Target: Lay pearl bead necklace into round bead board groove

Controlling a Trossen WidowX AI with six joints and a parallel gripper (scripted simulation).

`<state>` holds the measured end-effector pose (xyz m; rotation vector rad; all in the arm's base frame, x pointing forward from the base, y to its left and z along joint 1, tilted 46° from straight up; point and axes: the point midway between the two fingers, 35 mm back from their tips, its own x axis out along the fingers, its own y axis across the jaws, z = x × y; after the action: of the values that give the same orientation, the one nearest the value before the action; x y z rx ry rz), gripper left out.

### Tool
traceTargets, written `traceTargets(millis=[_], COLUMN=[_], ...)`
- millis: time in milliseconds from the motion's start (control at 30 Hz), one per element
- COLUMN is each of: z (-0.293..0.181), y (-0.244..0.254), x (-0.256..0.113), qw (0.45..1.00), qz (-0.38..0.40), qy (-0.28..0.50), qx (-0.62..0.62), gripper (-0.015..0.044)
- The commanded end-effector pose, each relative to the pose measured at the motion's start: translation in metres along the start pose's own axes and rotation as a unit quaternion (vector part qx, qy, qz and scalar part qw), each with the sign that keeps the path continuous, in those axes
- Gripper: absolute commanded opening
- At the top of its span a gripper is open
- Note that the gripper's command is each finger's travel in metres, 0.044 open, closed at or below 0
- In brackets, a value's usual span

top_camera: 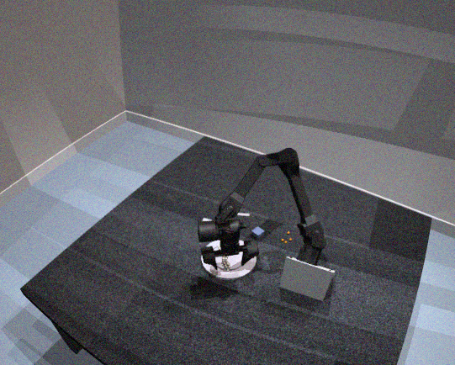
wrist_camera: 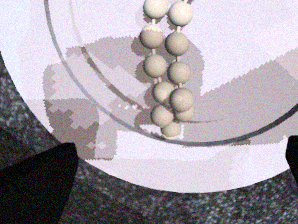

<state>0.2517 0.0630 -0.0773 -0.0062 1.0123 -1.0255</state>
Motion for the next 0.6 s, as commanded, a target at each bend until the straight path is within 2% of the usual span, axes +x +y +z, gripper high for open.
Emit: traceTargets(millis=[0, 267, 500, 567], z=[-0.001, -0.001, 0.037, 0.052], y=[0.0, 0.0, 0.004, 0.004], x=[0.0, 0.0, -0.01, -0.014], qw=[1.0, 1.0, 0.997, 0.995], qz=[0.0, 0.0, 0.002, 0.001], qy=[0.003, 0.003, 0.005, 0.004], qx=[0.002, 0.002, 0.075, 0.103], gripper=[0.044, 0.044, 0.0256, 0.025])
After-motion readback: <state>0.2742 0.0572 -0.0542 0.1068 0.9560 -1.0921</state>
